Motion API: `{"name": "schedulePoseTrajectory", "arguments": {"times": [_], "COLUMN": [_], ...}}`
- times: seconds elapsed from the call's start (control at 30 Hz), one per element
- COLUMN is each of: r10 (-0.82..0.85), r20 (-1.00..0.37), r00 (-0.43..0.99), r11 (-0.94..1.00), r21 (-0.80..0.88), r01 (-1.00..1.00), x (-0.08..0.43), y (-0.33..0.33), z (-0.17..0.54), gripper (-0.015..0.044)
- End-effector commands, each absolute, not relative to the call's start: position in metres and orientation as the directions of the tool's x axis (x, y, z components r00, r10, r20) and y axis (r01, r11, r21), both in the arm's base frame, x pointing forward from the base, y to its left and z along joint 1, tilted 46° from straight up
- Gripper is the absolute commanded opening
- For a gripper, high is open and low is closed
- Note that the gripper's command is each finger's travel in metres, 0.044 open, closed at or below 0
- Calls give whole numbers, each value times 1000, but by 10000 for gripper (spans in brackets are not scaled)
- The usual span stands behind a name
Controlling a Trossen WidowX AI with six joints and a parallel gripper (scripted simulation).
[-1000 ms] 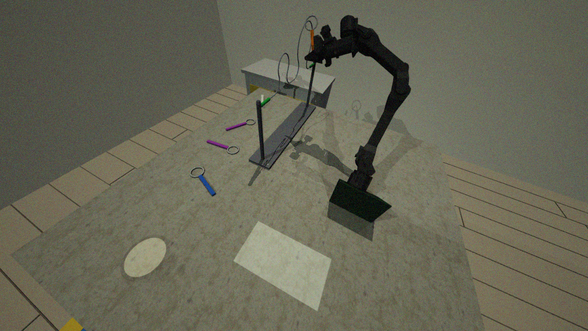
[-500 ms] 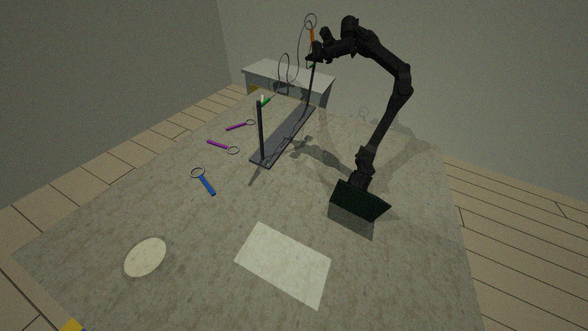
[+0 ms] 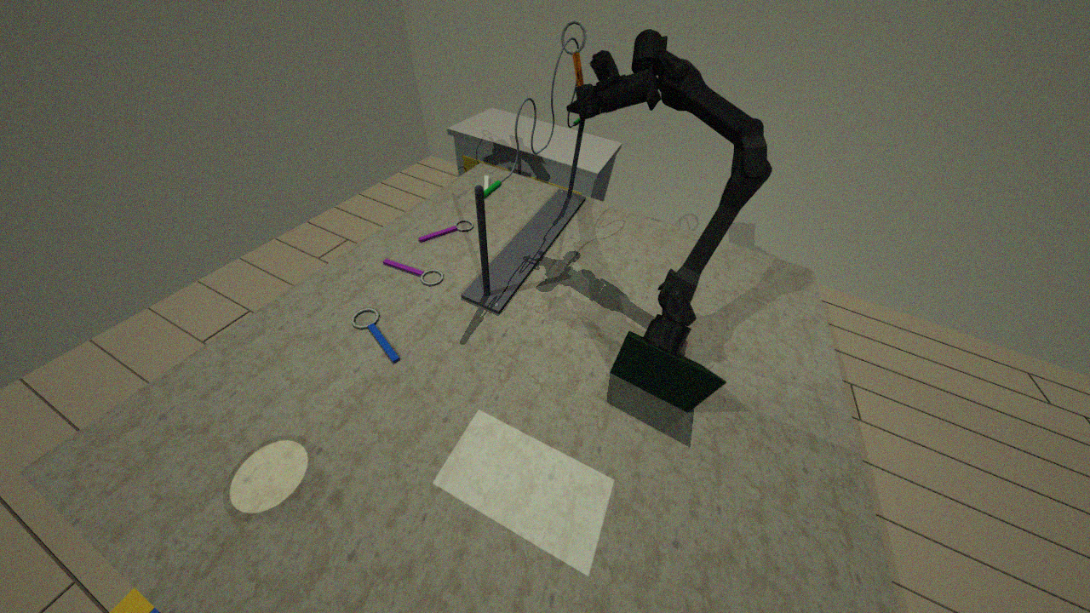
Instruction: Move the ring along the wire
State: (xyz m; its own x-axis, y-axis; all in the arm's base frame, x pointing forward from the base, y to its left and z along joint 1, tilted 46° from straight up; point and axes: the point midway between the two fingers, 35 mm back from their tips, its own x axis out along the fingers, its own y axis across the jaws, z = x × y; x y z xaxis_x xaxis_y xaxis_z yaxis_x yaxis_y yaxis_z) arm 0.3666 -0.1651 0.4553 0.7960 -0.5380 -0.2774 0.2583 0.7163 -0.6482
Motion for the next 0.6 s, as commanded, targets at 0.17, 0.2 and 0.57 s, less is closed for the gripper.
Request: {"name": "schedulePoseTrajectory", "arguments": {"times": [0.17, 0.2, 0.57], "r10": [-567, -569, -593], "r20": [-235, -231, -176], "r00": [789, 789, 786], "r11": [635, 626, 521], "r21": [-736, -744, -828], "r01": [236, 234, 208], "x": [366, 366, 365], "y": [-169, -169, -172], "z": [457, 457, 461], "gripper": [-150, -150, -150]}}
